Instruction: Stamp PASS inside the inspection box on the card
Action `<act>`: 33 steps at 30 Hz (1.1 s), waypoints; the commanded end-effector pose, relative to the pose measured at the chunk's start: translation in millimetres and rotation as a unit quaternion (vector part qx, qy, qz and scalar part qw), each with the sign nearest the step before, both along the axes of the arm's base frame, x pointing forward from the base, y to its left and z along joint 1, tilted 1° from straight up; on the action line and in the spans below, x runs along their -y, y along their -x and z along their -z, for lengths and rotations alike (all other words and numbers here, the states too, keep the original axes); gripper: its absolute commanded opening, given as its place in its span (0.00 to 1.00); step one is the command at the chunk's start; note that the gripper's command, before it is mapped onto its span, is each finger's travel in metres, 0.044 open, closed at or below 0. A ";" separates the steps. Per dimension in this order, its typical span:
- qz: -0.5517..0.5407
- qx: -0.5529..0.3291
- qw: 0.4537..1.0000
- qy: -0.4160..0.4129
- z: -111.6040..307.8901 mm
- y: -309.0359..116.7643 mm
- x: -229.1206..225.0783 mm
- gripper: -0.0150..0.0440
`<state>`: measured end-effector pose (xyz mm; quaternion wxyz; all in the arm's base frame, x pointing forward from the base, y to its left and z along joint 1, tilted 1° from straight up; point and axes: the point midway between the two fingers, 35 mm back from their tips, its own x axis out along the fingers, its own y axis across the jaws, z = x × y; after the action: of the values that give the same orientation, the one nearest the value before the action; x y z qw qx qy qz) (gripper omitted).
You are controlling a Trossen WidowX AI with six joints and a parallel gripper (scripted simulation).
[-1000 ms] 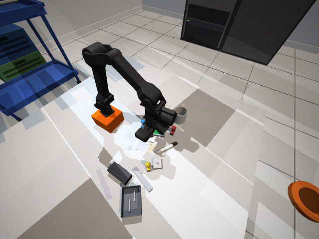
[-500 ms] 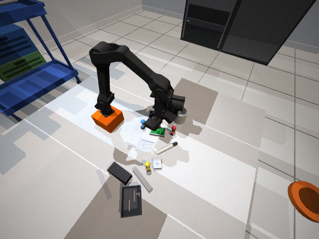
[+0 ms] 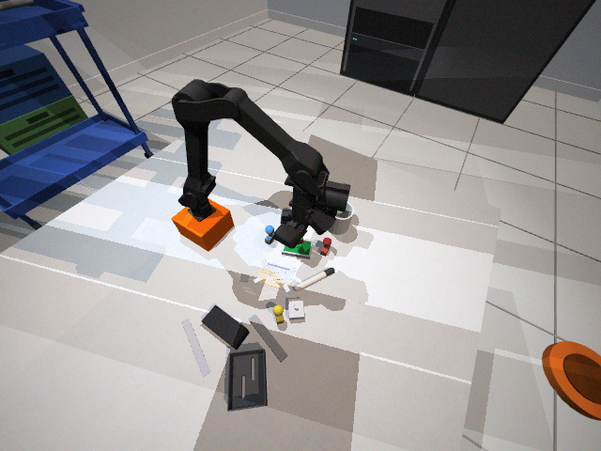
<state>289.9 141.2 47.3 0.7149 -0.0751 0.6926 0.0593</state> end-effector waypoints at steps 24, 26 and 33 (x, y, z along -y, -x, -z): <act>0.001 -0.006 1.000 0.015 19.2 -1.2 -1.7 0.25; 0.001 -0.007 1.000 0.016 20.6 -1.2 -1.8 0.25; 0.001 -0.008 1.000 0.019 25.2 -1.4 -2.3 0.25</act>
<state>291.7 144.1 25.6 0.7092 -0.0855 0.6980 0.0500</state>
